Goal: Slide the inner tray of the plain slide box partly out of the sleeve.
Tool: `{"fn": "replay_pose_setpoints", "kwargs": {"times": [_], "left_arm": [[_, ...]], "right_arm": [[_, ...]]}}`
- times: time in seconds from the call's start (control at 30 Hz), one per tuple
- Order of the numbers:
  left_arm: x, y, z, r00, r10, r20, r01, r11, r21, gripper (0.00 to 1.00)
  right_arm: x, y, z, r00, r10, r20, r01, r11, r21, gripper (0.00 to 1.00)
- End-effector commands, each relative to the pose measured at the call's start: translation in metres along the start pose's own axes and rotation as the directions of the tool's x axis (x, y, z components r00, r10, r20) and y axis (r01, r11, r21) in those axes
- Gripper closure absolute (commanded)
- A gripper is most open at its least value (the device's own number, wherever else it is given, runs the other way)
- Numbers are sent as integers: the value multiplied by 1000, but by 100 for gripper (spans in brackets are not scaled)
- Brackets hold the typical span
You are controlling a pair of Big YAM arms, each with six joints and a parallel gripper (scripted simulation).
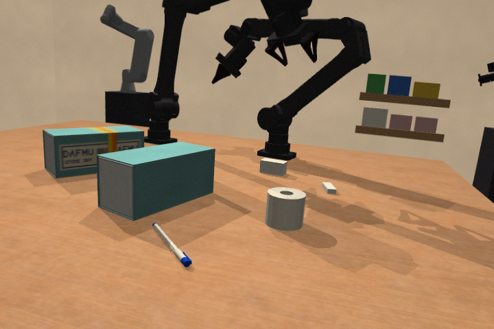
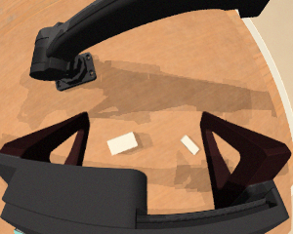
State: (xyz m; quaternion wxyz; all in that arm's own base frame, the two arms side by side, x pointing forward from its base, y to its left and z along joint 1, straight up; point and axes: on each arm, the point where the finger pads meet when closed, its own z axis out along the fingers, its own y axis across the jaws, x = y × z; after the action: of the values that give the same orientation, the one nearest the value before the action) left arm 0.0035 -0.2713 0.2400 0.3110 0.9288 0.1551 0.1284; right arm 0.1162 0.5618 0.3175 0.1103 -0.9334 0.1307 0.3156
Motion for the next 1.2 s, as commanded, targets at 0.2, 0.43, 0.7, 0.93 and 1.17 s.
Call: {"fn": "replay_pose_setpoints", "kwargs": {"times": [0.2,0.43,0.7,0.93,1.17], "left_arm": [[-2,18,-13,1000,-22,20,23,999,-37,100],[-2,18,-13,1000,-22,20,23,999,-37,100],[-2,18,-13,1000,-22,20,23,999,-37,100],[-2,18,-13,1000,-22,20,23,999,-37,100],[-2,18,-13,1000,-22,20,23,999,-37,100]], "right_arm": [[-7,-6,-10,1000,-20,-2,21,999,25,100],[-7,-6,-10,1000,-20,-2,21,999,25,100],[-7,-6,-10,1000,-20,-2,21,999,25,100],[-7,-6,-10,1000,-20,-2,21,999,25,100],[-7,-6,-10,1000,-20,-2,21,999,25,100]]}}
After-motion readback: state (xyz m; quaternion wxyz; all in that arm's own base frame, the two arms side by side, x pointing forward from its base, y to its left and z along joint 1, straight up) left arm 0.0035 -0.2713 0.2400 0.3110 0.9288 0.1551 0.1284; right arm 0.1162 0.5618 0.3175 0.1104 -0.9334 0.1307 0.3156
